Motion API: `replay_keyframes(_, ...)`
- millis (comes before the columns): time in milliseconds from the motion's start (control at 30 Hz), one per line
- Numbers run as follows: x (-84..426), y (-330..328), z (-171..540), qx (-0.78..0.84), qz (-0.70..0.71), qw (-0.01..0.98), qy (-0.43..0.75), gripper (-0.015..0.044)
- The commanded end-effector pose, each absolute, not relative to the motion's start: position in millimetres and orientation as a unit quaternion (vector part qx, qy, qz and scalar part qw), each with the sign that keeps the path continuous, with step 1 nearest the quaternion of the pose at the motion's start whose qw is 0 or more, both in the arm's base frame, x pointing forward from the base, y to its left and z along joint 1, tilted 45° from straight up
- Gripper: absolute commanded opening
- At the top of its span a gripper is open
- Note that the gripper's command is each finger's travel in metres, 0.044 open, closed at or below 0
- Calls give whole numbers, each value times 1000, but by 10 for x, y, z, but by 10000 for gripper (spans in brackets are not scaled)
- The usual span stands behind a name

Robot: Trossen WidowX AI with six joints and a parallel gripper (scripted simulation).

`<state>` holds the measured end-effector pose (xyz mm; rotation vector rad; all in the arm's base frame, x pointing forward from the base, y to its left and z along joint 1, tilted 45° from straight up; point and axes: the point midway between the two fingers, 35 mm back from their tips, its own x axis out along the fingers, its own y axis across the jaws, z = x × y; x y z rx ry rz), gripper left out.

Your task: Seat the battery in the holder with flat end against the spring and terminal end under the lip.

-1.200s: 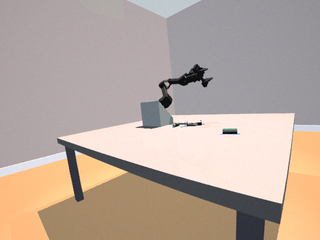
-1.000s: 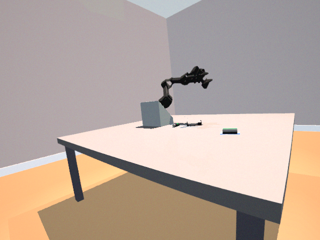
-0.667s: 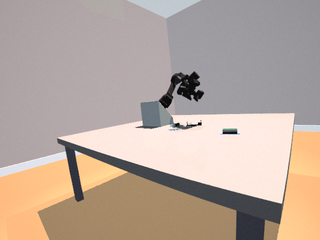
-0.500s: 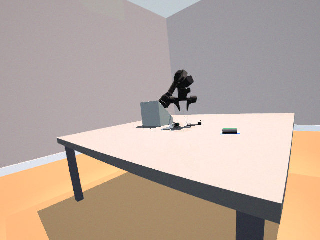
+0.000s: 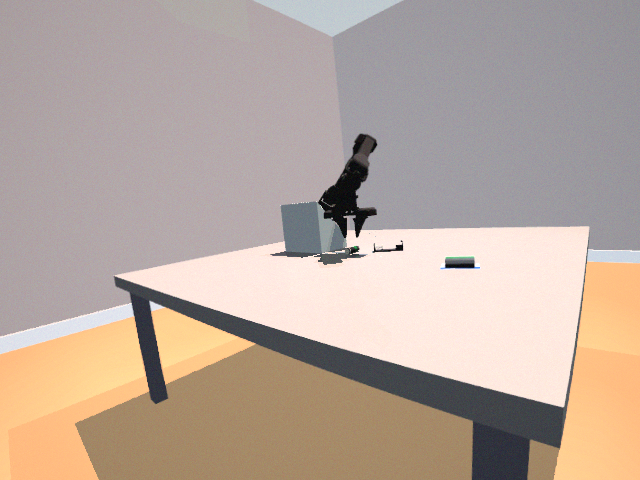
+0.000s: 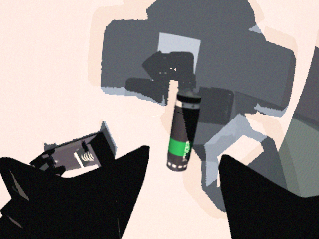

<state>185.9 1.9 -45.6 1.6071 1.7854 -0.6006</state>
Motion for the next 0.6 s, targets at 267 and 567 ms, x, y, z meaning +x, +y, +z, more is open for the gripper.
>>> replay_keyframes(267, 1860, 131, -569, 617, -232, 319, 681, 227)
replay_keyframes(567, 1856, 232, -671, 617, -231, 319, 681, 227)
